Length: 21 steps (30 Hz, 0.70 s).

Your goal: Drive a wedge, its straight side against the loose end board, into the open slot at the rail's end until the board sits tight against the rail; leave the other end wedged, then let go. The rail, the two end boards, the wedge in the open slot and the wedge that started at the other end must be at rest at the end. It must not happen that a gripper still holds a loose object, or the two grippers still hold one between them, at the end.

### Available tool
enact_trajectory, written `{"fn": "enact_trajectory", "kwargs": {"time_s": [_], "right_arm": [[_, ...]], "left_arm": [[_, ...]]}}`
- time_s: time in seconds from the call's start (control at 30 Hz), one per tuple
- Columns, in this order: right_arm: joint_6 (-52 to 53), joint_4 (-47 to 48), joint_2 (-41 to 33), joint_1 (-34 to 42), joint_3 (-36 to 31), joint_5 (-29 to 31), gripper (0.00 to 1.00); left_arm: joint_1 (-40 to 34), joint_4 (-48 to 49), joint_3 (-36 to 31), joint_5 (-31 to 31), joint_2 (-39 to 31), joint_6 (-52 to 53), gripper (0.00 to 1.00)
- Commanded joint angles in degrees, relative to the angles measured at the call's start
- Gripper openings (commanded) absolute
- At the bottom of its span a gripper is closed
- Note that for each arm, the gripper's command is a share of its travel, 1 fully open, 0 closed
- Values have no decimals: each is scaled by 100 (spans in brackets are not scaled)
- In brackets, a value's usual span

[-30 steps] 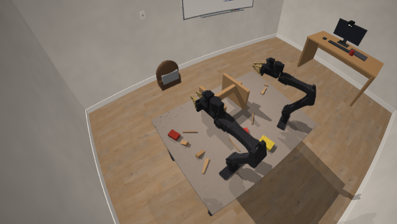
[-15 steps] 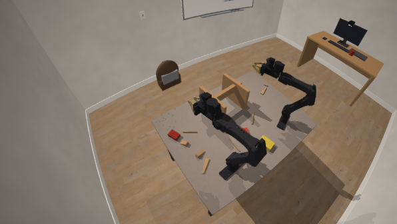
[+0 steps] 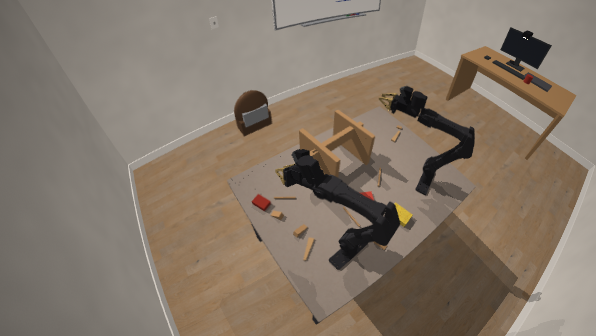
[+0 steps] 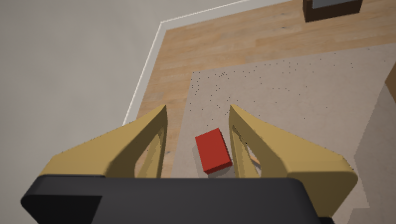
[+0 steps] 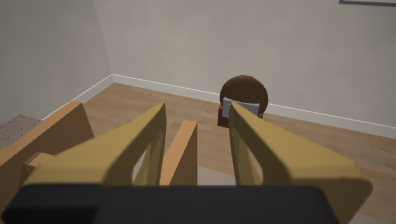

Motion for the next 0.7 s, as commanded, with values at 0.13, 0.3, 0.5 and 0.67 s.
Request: {"fn": "enact_trajectory", "kwargs": {"time_s": [0.13,0.3,0.5,0.67], "right_arm": [[-40,109,-75,1,286,21,39],[-40,109,-75,1,286,21,39],[-40,109,-75,1,286,21,39],[-40,109,-75,1,286,21,39]], "left_arm": [[319,-674,-130,4,131,932,42],[617,-1146,-281,-7,231,1594,42],[975,-1644,-383,13,302,2399,42],[1221,-2015,-486,23,397,2948,42]]}}
